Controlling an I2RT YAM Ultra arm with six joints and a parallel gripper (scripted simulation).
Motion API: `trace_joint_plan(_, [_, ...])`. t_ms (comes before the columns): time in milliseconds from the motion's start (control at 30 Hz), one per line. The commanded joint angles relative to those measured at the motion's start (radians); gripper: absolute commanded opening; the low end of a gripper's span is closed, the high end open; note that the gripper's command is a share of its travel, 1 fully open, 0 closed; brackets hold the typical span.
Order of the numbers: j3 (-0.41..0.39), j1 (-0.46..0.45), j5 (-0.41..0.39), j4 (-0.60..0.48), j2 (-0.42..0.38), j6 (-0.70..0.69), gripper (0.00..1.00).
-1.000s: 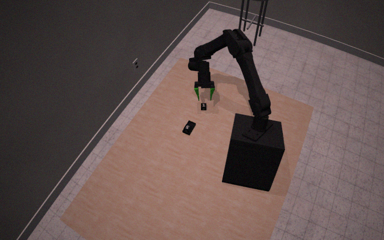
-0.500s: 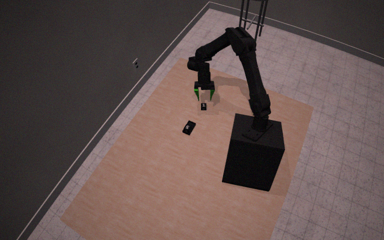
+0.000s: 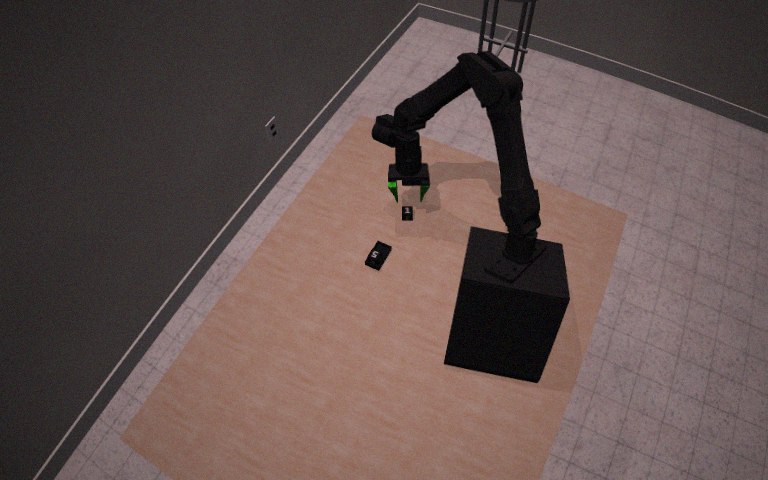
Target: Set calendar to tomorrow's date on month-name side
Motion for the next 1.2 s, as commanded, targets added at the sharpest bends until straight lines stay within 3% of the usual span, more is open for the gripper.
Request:
trace_joint_plan(0, [-0.003,0.014,0.027,0.032,-0.020,0.008,0.64])
trace_joint_plan(233, [-0.172,0.093,0.186,0.236,-0.096,0.047,0.64])
trace_joint_plan(367, [-0.199,0.105,0.212,0.269,-0.108,0.053,0.64])
trace_joint_plan(400, [-0.199,0.105,0.212,0.269,-0.108,0.053,1.00])
trace_joint_plan(1167, [-0.197,0.108,0.213,0.259,-0.115,0.057,1.00])
